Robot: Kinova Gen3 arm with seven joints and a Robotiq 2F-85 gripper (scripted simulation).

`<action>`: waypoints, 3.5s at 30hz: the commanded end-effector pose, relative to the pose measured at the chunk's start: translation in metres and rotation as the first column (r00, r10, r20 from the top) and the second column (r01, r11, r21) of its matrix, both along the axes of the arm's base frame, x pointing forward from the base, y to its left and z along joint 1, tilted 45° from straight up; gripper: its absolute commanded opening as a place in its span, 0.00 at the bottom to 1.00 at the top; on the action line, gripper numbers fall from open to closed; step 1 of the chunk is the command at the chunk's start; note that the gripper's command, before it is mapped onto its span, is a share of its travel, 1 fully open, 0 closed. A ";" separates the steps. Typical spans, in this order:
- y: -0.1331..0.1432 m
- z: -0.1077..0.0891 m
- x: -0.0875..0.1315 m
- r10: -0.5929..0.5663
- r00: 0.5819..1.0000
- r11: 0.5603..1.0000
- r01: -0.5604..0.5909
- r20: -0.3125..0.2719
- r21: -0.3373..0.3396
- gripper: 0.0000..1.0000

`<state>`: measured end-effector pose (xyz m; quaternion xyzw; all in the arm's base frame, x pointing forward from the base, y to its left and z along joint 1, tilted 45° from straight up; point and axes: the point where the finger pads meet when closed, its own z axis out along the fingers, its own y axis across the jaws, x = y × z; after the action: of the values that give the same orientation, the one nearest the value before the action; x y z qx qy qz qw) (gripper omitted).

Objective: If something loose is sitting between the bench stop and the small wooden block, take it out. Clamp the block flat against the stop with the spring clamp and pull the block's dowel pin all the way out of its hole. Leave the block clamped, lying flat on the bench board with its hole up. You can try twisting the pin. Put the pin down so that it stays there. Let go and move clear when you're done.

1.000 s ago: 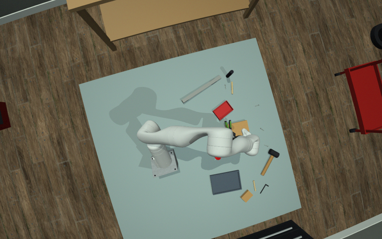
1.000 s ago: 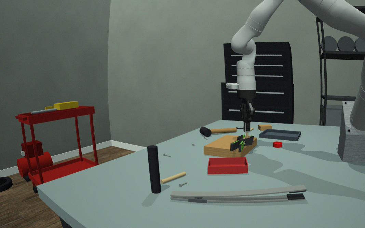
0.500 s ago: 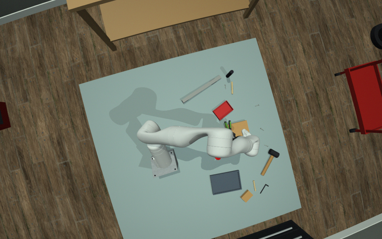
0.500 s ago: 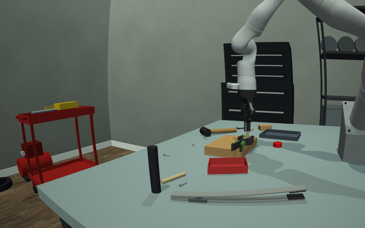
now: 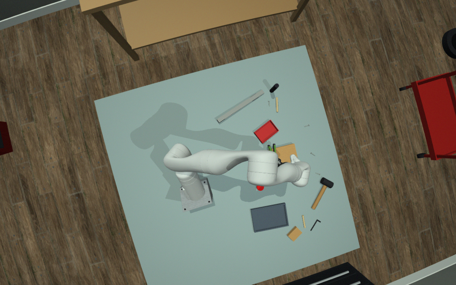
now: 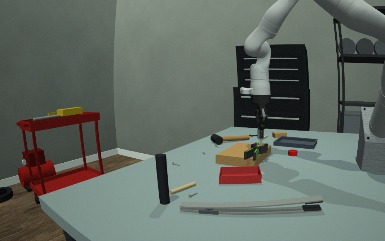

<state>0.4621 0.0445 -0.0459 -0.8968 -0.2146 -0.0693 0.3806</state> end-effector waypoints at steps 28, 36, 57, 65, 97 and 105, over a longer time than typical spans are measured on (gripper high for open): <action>-0.003 0.000 0.004 -0.191 0.966 0.982 0.188 -0.176 -0.034 0.10; -0.003 0.001 0.004 -0.228 0.950 0.974 0.224 -0.212 -0.043 0.10; -0.003 0.001 0.004 -0.340 0.883 0.940 0.332 -0.323 -0.082 0.10; -0.003 0.001 0.004 -0.374 0.857 0.926 0.364 -0.355 -0.097 0.10; -0.003 0.001 0.004 -0.519 0.697 0.846 0.500 -0.494 -0.183 0.10; -0.003 0.001 0.004 -0.549 0.652 0.824 0.528 -0.523 -0.206 0.10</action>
<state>0.4660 0.0410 -0.0481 -0.9083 0.1704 0.0854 0.3724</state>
